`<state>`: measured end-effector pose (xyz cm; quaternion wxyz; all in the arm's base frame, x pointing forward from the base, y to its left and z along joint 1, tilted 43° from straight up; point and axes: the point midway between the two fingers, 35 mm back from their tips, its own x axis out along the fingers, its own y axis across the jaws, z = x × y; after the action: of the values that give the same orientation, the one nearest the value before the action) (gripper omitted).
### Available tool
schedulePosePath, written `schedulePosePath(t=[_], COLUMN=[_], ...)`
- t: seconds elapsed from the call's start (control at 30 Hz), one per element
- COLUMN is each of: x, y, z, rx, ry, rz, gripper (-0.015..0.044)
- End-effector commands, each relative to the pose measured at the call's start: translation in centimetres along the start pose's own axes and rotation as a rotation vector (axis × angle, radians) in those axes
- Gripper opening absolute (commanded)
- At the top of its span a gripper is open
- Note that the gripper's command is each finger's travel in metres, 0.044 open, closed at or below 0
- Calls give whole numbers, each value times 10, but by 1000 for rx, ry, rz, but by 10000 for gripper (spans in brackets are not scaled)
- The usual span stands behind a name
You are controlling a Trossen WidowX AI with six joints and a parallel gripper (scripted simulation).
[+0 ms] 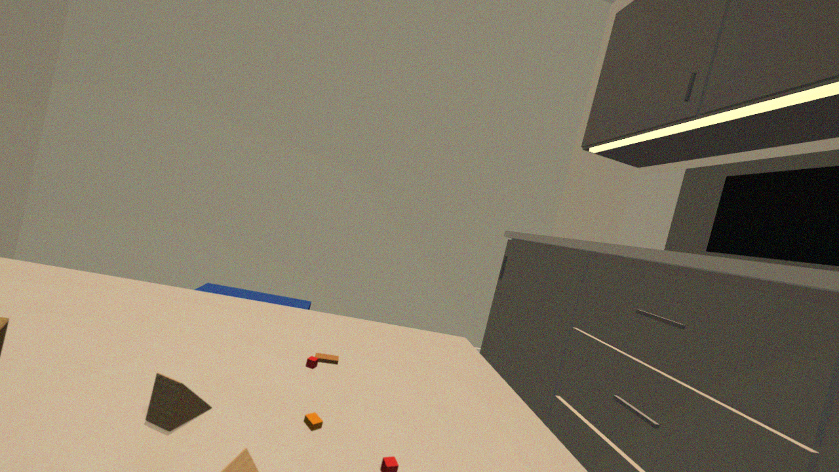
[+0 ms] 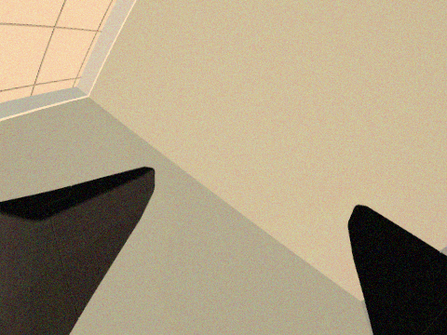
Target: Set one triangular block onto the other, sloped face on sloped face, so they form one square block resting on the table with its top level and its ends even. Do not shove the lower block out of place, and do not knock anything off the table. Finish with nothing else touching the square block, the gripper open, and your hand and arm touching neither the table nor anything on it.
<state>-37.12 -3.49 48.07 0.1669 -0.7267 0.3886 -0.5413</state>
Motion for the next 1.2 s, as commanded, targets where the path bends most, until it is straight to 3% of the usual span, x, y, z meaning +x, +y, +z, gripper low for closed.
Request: schedulePosePath(t=[0.0, 0.17, 0.33, 0.6, 1.17], x=[2, 54, 86, 136, 140], y=[-1, -36, -61, -111, -194], z=[2, 50, 90, 194, 410], rx=[5, 133, 221, 391, 543], ry=[-6, -161, -277, -551, -960], rz=[-1, -14, -8, 44, 321], gripper=[426, 440, 440, 440, 440])
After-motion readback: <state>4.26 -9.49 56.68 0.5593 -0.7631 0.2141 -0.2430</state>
